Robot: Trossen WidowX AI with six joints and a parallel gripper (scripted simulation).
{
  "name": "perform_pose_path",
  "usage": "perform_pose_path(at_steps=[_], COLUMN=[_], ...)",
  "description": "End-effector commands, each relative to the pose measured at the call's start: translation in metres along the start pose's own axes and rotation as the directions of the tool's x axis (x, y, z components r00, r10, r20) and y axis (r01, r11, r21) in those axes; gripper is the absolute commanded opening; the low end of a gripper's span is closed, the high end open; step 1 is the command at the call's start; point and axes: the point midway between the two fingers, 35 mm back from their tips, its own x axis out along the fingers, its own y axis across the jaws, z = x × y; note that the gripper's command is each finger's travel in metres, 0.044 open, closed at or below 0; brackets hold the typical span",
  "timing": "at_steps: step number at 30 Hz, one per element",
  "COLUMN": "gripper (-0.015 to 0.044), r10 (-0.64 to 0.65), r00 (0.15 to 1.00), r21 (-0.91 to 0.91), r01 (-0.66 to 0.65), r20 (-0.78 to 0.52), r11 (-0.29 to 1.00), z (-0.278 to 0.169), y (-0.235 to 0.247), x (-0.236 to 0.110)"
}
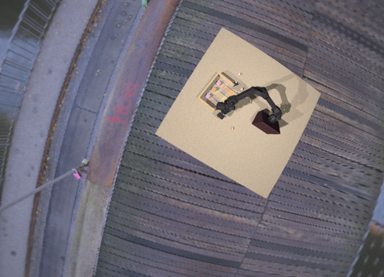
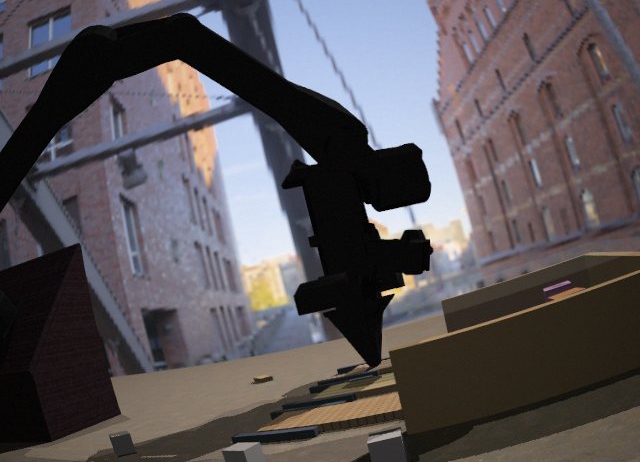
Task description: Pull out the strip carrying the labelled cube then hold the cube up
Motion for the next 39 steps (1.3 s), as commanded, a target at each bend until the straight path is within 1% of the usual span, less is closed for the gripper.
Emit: perform_pose_path(at_steps=[1, 26, 39], gripper=[0.0000, 0.0000, 0.0000], r10=[-0.001, -0.001, -0.001], r00=[1.000, 1.000, 1.000], r21=[0.000, 0.000, 0.000], r01=[0.001, 0.001, 0.001], r20=[0.001, 0.001, 0.001], r11=[1.000, 1.000, 1.000], z=[0.001, 0.000, -0.018], y=[0.000, 0.000, 0.000], x=[0.002, 0.004, 0.005])
